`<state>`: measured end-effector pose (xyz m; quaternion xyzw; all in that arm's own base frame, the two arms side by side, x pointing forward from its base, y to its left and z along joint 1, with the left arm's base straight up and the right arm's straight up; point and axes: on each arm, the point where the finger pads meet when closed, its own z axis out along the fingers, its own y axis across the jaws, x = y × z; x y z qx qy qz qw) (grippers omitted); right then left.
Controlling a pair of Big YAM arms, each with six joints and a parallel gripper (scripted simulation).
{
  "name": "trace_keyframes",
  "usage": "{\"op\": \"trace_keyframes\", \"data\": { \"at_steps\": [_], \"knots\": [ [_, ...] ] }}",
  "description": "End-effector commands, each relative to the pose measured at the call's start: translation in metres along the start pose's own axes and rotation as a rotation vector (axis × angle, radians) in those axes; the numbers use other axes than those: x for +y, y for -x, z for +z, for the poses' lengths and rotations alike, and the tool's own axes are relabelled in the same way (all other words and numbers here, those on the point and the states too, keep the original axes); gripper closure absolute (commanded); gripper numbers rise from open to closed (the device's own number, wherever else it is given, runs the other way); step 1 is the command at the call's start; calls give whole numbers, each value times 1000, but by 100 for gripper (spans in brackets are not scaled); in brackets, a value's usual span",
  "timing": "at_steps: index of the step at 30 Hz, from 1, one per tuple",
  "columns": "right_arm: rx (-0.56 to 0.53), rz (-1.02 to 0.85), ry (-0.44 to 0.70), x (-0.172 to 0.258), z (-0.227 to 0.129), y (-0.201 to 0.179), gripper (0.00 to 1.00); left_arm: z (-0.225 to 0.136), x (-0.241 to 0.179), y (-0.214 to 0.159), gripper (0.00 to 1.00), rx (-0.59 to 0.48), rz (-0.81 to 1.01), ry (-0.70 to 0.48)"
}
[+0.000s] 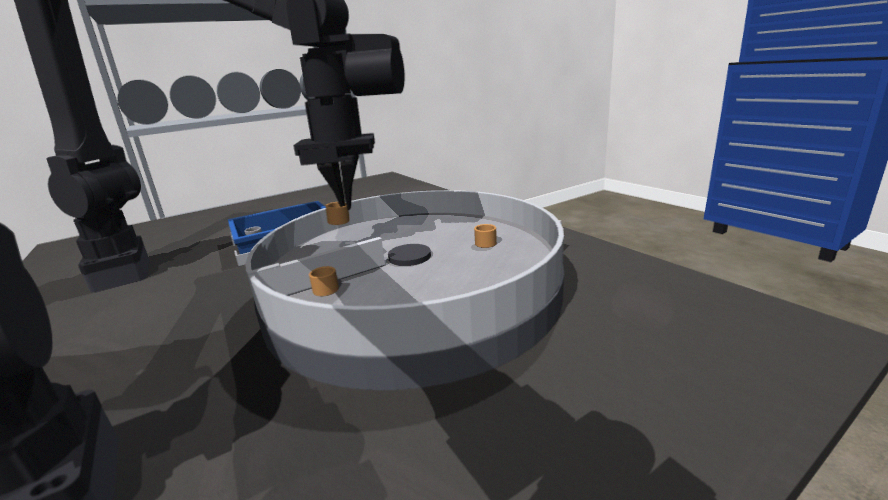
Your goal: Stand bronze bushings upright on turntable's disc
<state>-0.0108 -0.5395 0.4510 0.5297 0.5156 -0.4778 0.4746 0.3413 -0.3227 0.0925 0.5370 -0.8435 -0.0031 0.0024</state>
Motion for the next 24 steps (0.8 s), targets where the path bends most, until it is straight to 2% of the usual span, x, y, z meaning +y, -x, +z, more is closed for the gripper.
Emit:
{"op": "trace_keyframes", "data": {
  "at_steps": [1,24],
  "knots": [
    [-93,-10,-5,-1,1,50,0,-14,-5,0,100,8,-8,-40],
    [-93,-10,-5,-1,1,50,0,-16,-9,0,100,12,-8,-53]
  ]
}}
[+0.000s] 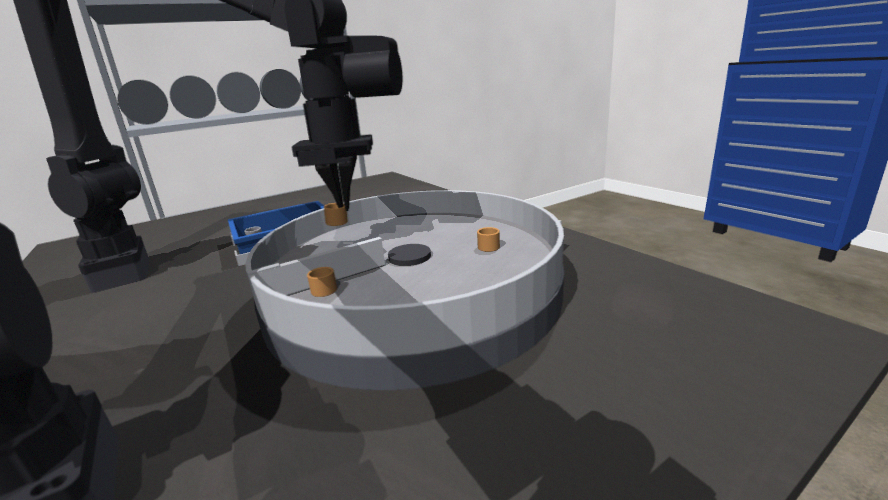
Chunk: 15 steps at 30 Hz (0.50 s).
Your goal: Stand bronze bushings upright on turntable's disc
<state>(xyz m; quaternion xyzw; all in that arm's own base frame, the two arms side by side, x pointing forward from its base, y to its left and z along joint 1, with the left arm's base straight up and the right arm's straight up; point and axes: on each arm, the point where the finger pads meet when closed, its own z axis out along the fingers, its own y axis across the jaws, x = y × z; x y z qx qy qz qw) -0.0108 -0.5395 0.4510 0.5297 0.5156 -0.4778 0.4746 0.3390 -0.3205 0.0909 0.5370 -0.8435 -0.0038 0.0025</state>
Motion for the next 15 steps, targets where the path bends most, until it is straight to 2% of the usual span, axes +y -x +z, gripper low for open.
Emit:
{"op": "trace_keyframes", "data": {
  "at_steps": [1,8,15],
  "knots": [
    [-93,-10,-5,-1,1,50,0,-16,-12,-1,100,12,-8,-52],
    [-93,-10,-5,-1,1,50,0,11,-4,1,100,-4,-8,-6],
    [-93,-10,-5,-1,1,50,0,18,-4,2,100,-4,-8,-5]
  ]
}}
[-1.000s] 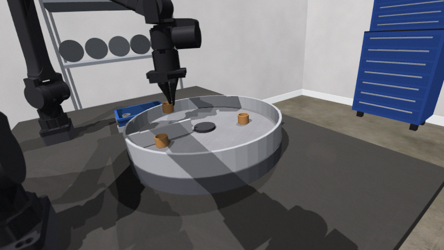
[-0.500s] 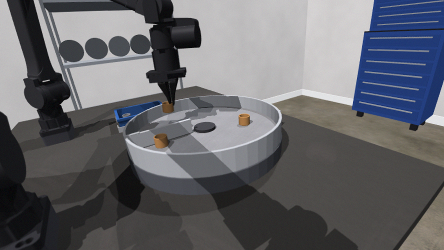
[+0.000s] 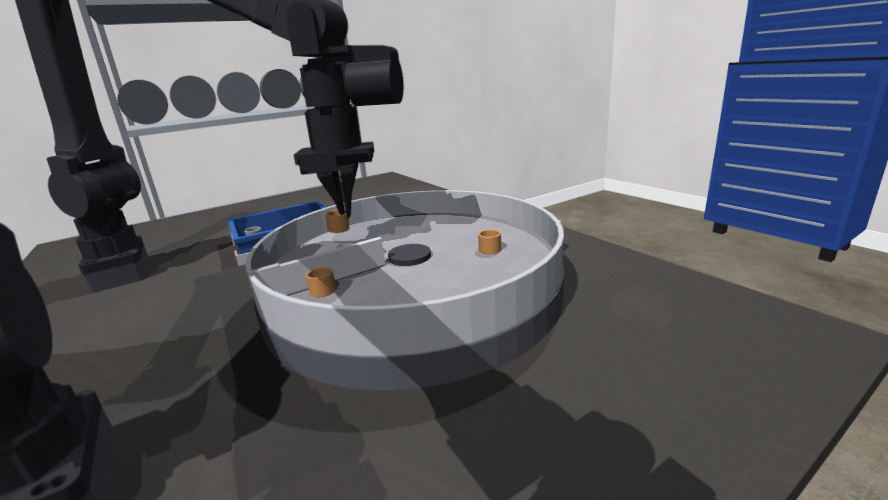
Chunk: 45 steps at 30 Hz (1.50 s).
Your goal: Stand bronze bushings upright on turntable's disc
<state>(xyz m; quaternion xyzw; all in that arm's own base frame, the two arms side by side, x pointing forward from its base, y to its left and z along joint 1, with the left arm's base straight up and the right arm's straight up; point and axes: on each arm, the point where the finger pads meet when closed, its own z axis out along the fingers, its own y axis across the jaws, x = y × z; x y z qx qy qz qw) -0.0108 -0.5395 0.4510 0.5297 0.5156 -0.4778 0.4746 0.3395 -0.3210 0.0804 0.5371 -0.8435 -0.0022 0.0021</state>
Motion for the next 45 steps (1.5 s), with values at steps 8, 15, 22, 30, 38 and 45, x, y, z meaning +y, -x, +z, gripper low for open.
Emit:
{"op": "trace_keyframes", "data": {
  "at_steps": [8,15,22,30,38,45],
  "knots": [
    [-93,-10,-5,-1,1,50,0,22,-4,2,100,-5,-8,-2],
    [-93,-10,-5,-1,1,50,0,27,-6,2,100,-3,-8,-8],
    [-93,-10,-5,-1,1,50,0,25,-7,2,100,0,-8,-17],
    [-93,-10,-5,-1,1,50,0,26,-6,2,100,-1,-8,-12],
    [-93,-10,-5,-1,1,50,0,33,-2,4,100,-5,-8,-3],
    [-93,-10,-5,-1,1,50,0,26,-7,3,100,0,-8,-17]
  ]
}}
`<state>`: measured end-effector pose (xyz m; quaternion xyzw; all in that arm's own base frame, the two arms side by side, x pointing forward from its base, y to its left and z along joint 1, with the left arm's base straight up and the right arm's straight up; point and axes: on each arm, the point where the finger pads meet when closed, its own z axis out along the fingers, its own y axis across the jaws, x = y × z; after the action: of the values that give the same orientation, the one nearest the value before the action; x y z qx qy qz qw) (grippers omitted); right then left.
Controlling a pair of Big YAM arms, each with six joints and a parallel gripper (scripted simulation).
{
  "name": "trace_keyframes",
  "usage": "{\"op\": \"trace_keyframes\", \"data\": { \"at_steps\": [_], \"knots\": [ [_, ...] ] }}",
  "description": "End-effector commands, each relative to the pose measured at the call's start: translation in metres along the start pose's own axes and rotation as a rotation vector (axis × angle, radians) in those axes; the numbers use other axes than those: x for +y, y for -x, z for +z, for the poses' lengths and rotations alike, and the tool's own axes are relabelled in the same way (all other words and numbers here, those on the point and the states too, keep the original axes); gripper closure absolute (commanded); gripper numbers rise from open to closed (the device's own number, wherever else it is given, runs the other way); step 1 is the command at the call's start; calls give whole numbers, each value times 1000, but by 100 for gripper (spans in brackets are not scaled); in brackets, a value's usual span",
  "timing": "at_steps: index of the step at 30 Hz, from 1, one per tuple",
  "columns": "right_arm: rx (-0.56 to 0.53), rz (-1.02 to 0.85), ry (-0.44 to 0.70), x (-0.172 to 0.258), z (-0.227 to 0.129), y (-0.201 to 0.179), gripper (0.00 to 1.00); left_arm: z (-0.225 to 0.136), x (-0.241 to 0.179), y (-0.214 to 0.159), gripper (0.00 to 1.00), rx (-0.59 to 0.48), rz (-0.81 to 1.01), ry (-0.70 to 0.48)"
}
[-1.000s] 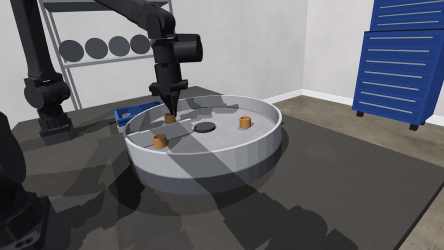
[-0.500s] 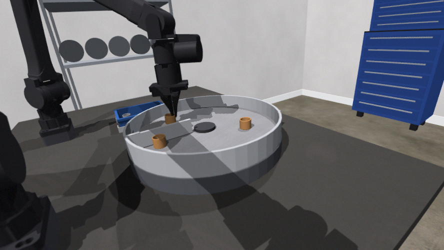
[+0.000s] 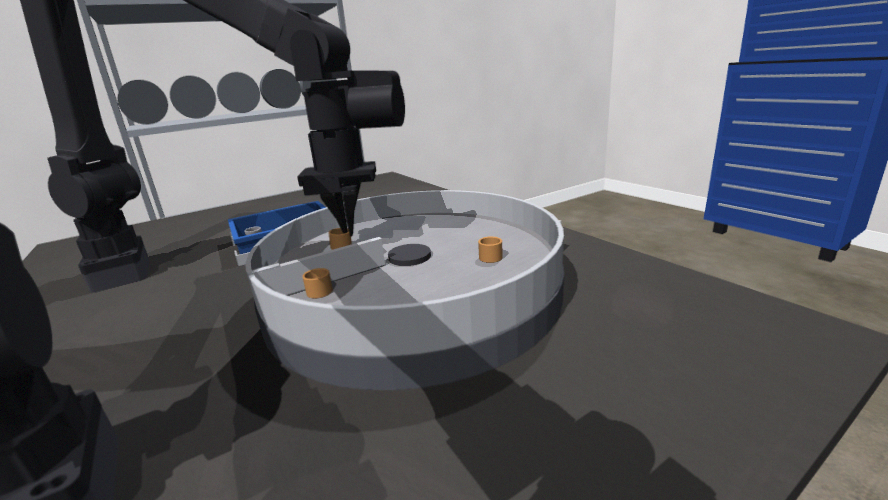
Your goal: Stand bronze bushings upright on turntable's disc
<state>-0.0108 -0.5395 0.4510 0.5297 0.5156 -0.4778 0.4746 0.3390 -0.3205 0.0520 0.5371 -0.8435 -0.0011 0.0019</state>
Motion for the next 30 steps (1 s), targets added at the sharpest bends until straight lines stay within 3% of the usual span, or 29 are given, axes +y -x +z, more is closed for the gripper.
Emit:
{"op": "trace_keyframes", "data": {
  "at_steps": [1,30],
  "knots": [
    [-93,-10,-5,-1,1,50,0,-2,-8,2,100,-1,-8,-15],
    [-93,-10,-5,-1,1,50,0,7,-5,5,100,-3,-8,-8]
  ]
}}
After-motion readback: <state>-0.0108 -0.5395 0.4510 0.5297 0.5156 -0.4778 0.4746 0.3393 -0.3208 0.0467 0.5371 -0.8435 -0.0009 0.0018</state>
